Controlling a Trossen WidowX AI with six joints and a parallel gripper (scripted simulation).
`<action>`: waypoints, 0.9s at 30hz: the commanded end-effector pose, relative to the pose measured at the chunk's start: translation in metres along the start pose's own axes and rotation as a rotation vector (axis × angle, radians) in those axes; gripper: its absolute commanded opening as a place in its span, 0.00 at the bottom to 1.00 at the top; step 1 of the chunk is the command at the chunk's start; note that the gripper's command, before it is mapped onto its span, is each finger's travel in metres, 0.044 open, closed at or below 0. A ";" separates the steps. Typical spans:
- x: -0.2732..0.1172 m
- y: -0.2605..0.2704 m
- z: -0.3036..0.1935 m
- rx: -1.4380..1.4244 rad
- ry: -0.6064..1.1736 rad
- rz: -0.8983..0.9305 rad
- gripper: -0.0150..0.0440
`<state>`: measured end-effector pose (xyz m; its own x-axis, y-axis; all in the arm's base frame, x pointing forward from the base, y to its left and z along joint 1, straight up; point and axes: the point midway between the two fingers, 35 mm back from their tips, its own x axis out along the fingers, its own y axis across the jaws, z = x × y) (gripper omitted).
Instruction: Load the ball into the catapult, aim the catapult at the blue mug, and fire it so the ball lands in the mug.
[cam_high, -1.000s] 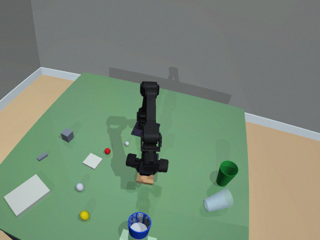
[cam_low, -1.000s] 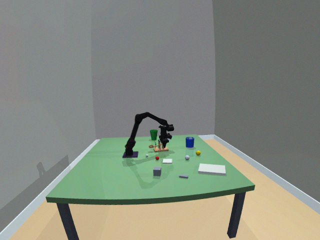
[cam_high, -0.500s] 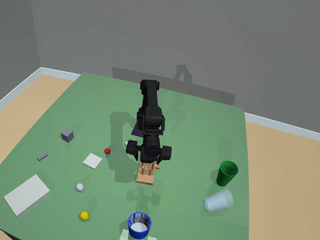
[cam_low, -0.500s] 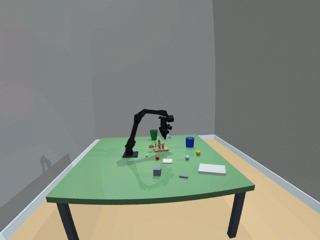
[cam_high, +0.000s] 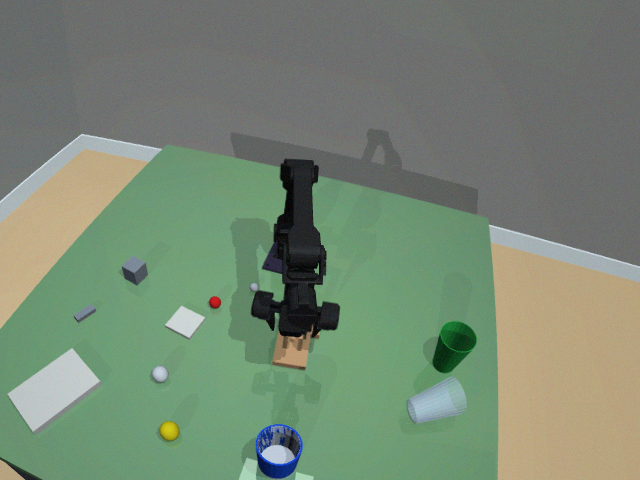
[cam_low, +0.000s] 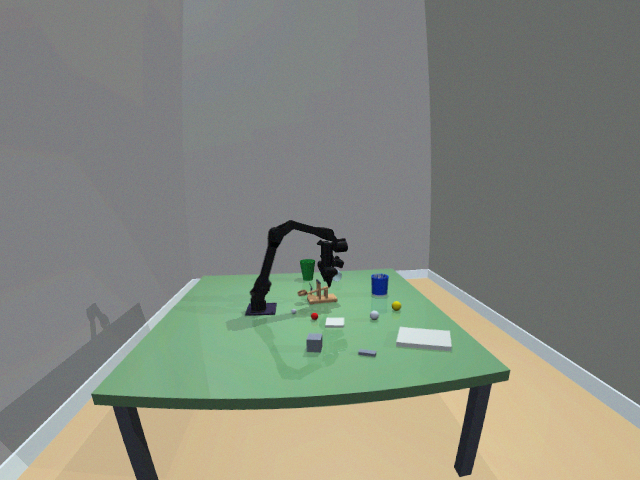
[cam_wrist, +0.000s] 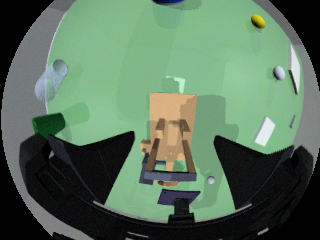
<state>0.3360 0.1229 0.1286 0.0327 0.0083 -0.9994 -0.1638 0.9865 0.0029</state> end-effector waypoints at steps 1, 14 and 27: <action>0.007 0.000 0.000 -0.003 -0.003 0.004 1.00; 0.026 0.001 0.001 -0.003 -0.003 0.004 1.00; 0.047 0.002 0.001 -0.003 -0.003 0.004 1.00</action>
<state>0.3398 0.1250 0.0897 0.0454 0.0131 -0.9989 -0.1656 0.9862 0.0054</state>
